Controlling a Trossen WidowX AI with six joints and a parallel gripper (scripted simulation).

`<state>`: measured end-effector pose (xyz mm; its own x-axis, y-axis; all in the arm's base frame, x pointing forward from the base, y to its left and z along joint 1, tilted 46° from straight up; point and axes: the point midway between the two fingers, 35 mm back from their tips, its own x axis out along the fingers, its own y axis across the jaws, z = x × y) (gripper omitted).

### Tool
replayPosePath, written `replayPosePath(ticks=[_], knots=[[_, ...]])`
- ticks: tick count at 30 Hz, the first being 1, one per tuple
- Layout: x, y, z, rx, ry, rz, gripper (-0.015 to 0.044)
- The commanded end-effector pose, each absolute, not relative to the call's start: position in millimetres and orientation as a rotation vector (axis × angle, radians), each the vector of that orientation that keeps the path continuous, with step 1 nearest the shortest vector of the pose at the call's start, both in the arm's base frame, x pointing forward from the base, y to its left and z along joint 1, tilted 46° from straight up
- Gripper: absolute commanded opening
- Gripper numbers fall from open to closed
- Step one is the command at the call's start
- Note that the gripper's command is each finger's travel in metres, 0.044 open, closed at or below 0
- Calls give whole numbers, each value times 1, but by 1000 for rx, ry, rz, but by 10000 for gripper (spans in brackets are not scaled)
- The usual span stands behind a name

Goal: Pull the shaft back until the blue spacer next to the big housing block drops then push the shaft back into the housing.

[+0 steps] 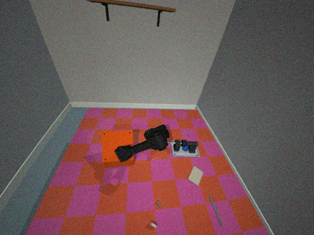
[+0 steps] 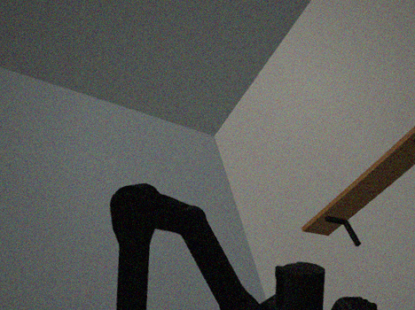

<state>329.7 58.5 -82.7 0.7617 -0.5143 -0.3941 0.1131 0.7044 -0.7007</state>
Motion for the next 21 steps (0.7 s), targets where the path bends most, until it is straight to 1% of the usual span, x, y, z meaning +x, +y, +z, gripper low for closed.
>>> replayPosePath(ticks=[1, 21], knots=[[334, 60, -82, -706, 612, -369, 0], [341, 60, -81, -706, 611, -369, 0]])
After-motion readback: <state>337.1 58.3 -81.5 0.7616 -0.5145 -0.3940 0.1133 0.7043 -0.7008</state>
